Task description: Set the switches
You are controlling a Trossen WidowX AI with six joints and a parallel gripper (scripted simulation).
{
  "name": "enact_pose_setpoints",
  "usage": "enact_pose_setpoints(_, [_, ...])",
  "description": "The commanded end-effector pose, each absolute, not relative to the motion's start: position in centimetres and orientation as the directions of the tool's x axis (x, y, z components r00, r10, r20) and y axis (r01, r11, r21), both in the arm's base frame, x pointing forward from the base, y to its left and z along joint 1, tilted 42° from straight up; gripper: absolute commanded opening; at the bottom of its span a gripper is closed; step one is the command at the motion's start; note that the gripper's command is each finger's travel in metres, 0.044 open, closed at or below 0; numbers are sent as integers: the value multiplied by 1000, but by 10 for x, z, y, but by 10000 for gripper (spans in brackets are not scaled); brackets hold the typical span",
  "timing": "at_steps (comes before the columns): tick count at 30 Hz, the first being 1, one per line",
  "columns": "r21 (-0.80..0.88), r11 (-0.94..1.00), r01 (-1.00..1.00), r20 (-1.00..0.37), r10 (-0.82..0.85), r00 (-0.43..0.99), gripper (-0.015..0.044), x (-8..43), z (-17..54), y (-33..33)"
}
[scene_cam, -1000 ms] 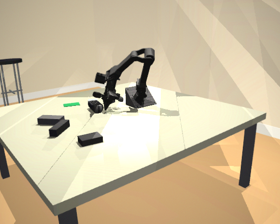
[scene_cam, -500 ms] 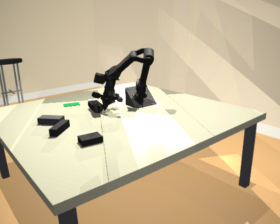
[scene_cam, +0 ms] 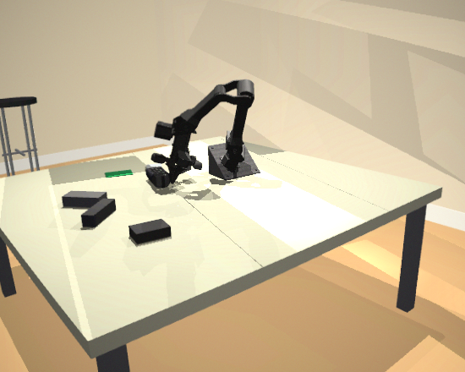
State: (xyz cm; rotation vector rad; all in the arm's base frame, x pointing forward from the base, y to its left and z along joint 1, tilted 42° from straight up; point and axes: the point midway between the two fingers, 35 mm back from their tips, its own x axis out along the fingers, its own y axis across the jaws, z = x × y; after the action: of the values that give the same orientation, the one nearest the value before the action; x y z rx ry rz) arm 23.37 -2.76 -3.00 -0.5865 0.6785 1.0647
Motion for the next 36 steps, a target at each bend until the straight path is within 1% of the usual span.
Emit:
enact_pose_setpoints(1, [-115,373,-921,-743,582,329,0,241,-30,-30])
enact_pose_setpoints(23, [-117,373,-920,-743,582,330,0,270,-33,-36])
enact_pose_setpoints(30, [-114,373,-921,-743,584,328,0,219,10,-59])
enact_pose_setpoints(36, [-114,373,-921,-742,584,329,0,217,12,-59])
